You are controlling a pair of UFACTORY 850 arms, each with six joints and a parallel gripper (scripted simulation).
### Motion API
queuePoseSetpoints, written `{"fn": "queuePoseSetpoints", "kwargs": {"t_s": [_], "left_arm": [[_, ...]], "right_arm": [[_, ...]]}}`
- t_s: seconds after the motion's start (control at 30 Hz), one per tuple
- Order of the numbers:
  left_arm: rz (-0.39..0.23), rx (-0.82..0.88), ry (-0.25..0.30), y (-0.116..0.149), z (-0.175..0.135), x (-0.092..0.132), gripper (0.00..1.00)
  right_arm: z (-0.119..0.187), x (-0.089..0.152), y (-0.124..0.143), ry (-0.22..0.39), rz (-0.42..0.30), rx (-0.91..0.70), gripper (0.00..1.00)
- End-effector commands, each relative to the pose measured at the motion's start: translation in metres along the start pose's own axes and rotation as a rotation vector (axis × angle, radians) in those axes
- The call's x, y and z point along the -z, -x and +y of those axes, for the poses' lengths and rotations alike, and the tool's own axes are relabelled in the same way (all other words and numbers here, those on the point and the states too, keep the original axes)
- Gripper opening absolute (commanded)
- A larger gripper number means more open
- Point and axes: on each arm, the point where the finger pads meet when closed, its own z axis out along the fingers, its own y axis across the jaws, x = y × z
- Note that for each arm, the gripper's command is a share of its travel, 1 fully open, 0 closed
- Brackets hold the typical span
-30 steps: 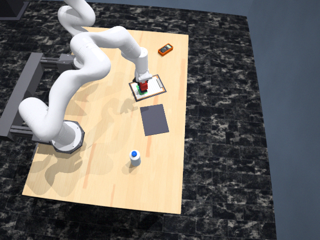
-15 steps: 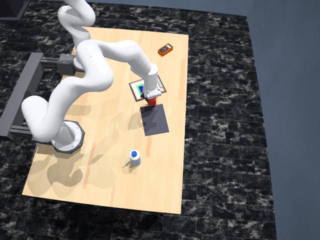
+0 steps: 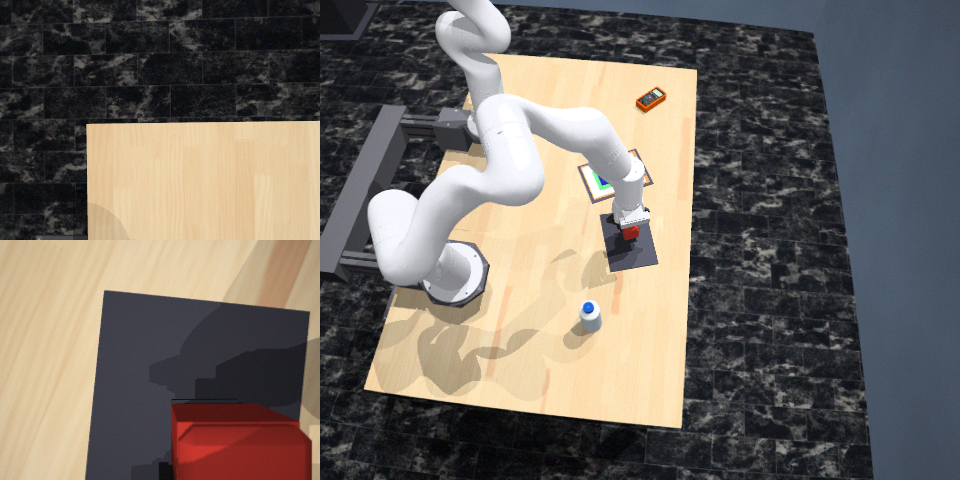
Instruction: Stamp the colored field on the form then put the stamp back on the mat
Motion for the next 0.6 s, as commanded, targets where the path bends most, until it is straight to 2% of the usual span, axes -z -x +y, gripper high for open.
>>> {"fn": "queuePoseSetpoints", "kwargs": {"t_s": [0.0,0.3,0.57], "left_arm": [[0.002,0.000,0.000,0.000,0.000,0.001,1.00],[0.002,0.000,0.000,0.000,0.000,0.001,1.00],[0.002,0.000,0.000,0.000,0.000,0.001,1.00]], "right_arm": [[-0.001,0.001,-0.003,-0.003,-0.001,0.000,0.32],[-0.001,-0.002,-0.003,-0.003,-0.001,0.000,0.32],[-0.002,-0.018,-0.003,-0.003,-0.002,0.000,0.32]]}}
